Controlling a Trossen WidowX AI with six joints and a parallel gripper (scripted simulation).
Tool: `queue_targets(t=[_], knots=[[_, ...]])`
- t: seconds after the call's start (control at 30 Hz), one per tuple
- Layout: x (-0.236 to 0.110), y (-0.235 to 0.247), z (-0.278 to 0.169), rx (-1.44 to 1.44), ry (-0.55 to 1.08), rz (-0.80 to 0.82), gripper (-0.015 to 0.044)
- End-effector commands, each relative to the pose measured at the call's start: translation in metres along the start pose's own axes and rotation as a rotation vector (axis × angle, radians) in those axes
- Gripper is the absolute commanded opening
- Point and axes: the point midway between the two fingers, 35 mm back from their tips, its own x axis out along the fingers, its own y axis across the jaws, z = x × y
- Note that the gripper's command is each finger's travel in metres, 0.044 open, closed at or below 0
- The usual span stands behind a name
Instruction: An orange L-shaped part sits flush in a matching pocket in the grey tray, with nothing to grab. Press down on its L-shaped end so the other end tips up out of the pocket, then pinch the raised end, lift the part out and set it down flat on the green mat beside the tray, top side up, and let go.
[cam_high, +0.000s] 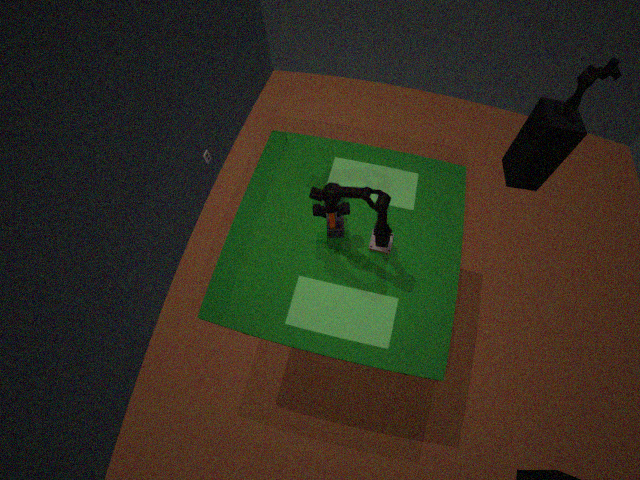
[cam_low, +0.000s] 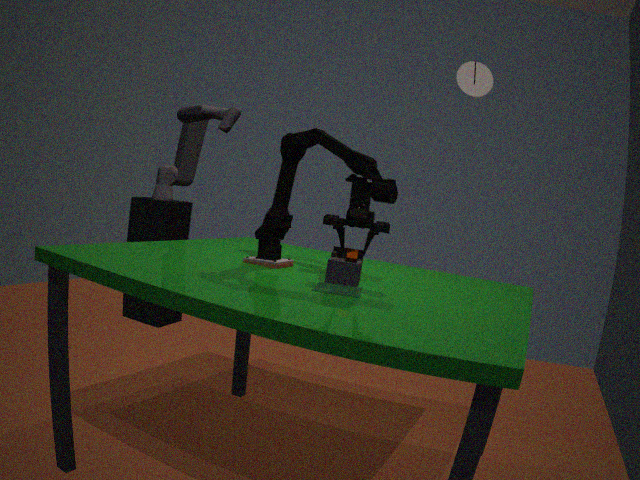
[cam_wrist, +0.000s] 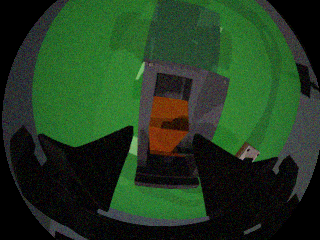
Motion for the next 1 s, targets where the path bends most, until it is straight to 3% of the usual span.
queue_targets(t=[0.0,0.27,0.43,0.77,0.87,0.97], knots=[[0.0077,-0.0020,0.0002,0.004,-0.003,-0.008,0.0280],[0.0166,-0.0027,0.0000,0.004,-0.003,-0.008,0.0280],[0.0134,-0.0012,-0.0005,0.001,0.001,-0.002,0.0149],[0.0134,-0.0012,-0.0005,0.001,0.001,-0.002,0.0082],[0.0134,-0.0012,-0.0005,0.001,0.001,-0.002,0.0003],[0.0134,-0.0012,-0.0005,0.001,0.001,-0.002,0.0000]])
